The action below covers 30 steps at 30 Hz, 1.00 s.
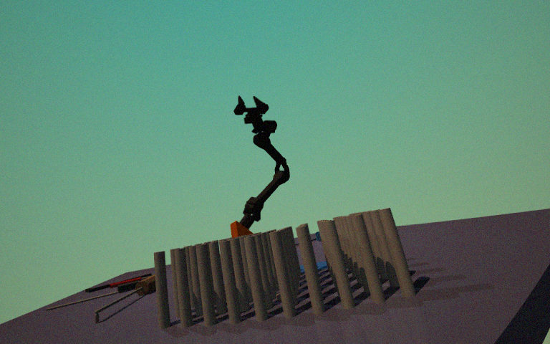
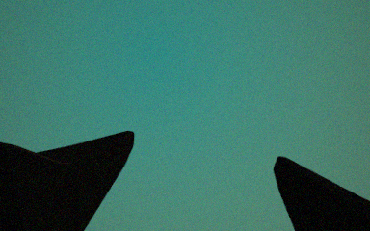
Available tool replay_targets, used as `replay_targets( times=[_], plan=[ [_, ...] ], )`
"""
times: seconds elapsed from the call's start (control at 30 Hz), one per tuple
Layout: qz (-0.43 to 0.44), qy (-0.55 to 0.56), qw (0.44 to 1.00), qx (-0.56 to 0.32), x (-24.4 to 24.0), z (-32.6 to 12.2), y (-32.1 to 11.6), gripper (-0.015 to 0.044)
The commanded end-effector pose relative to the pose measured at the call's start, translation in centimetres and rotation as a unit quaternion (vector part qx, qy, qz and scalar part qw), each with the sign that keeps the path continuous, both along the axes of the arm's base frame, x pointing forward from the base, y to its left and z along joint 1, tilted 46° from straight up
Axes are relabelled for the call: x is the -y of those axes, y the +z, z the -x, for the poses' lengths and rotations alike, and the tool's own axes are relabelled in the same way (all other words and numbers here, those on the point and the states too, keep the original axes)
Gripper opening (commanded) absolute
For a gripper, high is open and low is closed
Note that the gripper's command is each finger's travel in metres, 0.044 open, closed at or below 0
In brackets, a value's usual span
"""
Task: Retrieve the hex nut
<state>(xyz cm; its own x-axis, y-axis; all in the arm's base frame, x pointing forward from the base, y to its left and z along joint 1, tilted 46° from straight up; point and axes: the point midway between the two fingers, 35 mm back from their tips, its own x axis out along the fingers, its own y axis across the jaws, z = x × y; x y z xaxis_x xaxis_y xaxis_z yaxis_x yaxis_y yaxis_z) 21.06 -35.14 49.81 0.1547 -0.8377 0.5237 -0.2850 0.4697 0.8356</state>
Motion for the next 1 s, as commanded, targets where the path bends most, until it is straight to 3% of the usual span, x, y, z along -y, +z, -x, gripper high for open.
replay_targets(
  times=[0.0,0.27,0.53,0.97],
  plan=[
    [-0.013,0.042,0.994,-0.096,-1.2,-5.3,-3.8,0.044],
    [-0.011,0.133,0.953,-0.274,-5.9,-14.3,-12.2,0.044],
    [0.034,0.233,0.868,-0.437,-13.6,-20.9,-21.4,0.044],
    [0.179,0.39,0.654,-0.623,-29.5,-23.4,-36.2,0.044]
  ],
)
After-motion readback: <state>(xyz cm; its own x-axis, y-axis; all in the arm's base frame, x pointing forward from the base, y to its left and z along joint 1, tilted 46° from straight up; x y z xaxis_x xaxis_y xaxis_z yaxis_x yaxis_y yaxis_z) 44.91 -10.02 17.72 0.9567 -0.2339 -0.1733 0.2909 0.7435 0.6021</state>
